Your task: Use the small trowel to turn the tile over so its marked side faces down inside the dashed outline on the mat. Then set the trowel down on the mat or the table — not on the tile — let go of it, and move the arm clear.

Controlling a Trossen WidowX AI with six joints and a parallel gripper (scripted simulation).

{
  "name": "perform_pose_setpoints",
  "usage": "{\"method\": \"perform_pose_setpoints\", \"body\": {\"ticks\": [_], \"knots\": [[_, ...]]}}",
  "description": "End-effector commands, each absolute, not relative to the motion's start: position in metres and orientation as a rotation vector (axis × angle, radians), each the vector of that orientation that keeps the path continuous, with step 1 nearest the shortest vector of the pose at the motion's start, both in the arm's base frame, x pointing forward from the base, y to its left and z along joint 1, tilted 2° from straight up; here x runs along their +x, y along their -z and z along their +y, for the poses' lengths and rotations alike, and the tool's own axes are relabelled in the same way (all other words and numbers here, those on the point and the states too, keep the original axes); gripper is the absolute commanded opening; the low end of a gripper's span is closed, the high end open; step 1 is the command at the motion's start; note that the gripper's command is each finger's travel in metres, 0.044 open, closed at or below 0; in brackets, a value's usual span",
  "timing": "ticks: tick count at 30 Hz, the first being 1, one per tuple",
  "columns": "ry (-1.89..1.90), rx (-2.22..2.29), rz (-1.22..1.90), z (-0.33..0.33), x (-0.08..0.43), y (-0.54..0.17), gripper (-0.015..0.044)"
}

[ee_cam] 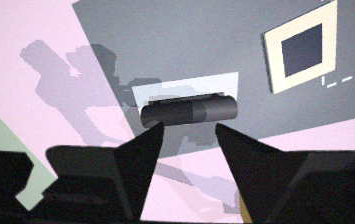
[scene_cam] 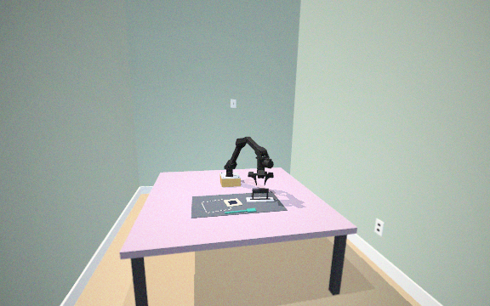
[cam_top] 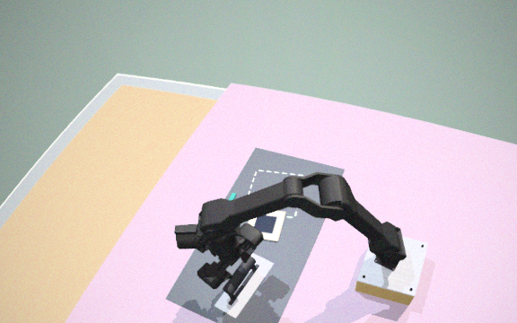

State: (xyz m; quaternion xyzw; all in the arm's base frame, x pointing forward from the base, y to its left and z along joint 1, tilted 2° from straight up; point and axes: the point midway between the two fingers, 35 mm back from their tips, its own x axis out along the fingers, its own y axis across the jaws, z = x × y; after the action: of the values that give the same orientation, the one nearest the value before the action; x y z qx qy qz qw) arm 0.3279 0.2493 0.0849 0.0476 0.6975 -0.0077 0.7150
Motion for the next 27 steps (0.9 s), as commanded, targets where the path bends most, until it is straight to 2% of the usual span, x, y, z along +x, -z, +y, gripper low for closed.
{"method": "perform_pose_setpoints", "body": {"ticks": [1,27], "knots": [[0.124,0.206,1.545,0.2486,0.3278,-0.0839,0.027],[0.818,0.908,1.398,0.2491,0.3285,-0.0839,0.027]]}}
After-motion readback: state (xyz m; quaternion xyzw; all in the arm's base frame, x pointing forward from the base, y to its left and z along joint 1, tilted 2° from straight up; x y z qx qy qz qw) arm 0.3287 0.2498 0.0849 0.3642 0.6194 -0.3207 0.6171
